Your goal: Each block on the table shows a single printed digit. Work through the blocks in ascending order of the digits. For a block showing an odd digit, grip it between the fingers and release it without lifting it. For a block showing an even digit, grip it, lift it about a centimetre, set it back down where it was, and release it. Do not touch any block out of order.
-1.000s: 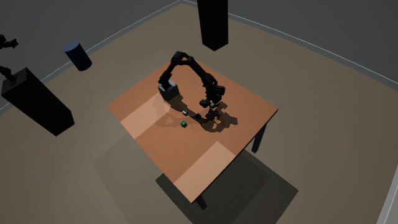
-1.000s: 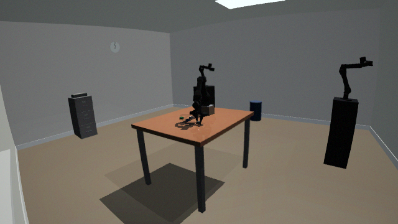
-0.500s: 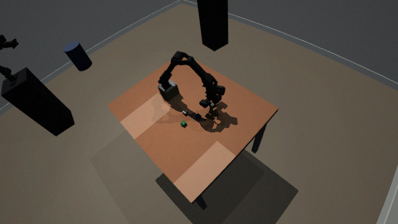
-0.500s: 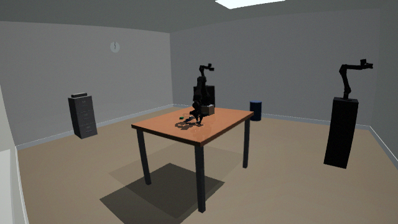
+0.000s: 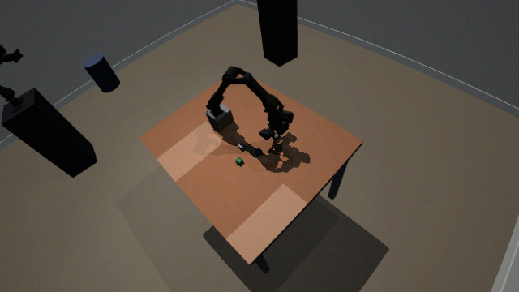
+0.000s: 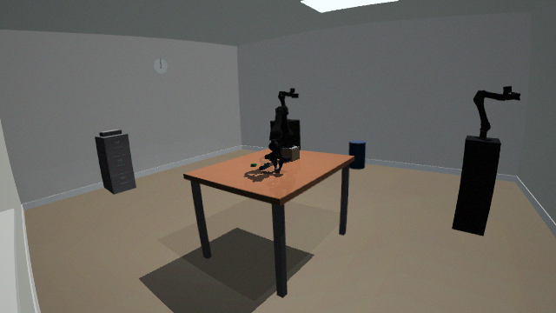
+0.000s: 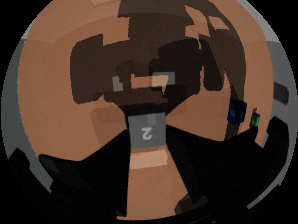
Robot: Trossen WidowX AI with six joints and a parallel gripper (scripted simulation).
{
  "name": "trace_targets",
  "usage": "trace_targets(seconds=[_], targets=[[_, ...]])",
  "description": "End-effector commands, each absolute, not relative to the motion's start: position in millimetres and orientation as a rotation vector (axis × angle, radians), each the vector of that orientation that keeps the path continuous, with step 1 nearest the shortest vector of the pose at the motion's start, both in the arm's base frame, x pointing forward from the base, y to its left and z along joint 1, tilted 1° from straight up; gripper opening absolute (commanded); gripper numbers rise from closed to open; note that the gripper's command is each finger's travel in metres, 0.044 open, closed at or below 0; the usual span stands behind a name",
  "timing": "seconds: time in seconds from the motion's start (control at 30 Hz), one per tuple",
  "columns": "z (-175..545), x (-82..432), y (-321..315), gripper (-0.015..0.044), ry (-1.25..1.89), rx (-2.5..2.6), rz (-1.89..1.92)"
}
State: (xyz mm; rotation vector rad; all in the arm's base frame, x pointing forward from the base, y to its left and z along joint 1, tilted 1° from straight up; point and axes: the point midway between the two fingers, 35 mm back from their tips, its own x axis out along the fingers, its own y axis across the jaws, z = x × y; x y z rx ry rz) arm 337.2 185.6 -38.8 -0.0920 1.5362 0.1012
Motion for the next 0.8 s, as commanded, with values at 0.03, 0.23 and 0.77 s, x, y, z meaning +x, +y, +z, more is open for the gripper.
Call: trace_targets(seconds=[0.03, 0.23, 0.77], targets=[[-31.1, 338.8, 186.4, 0.0120, 1.528, -0.086, 0.100], [-31.1, 338.8, 186.4, 0.0120, 1.528, -0.086, 0.100], [-45.9, 339.3, 186.5, 0.0120, 1.528, -0.086, 0.100]])
